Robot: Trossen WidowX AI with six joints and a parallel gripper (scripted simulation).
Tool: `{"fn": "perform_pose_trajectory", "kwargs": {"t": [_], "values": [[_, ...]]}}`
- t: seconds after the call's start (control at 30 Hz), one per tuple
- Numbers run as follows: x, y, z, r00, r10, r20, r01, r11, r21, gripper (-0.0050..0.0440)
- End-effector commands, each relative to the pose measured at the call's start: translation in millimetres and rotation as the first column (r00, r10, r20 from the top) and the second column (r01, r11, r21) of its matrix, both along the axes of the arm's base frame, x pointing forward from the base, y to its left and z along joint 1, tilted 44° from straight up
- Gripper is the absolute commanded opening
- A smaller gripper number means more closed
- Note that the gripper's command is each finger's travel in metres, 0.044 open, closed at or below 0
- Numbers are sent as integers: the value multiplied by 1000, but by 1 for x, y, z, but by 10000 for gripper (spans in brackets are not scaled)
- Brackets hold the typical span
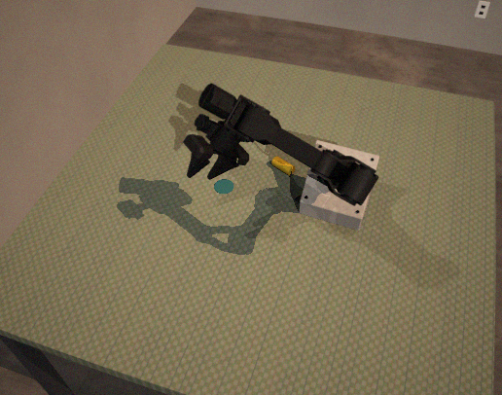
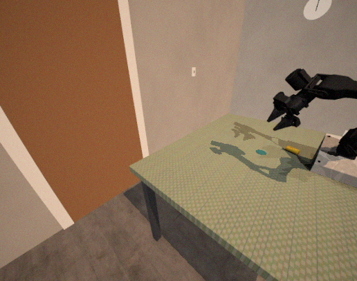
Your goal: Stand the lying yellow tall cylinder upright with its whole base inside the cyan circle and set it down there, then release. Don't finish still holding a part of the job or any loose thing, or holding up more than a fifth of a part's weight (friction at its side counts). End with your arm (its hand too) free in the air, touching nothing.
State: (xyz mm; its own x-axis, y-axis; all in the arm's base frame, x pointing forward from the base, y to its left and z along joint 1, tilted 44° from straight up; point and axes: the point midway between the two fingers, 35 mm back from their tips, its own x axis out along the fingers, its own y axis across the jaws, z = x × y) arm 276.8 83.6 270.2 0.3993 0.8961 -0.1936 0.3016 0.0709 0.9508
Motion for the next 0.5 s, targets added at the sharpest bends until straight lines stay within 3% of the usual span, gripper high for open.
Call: {"fn": "perform_pose_trajectory", "kwargs": {"t": [0.0,0.17,0.33,0.4,0.47], "values": [[22,-22,-40,998,-62,-26,59,994,-88,314],[40,-64,-118,993,-103,-53,84,955,-283,314],[29,-100,-195,991,-57,-122,-3,897,-441,314],[29,-100,-195,991,-57,-122,-3,897,-441,314],[17,-112,-225,988,-8,-155,-69,870,-488,314]]}}
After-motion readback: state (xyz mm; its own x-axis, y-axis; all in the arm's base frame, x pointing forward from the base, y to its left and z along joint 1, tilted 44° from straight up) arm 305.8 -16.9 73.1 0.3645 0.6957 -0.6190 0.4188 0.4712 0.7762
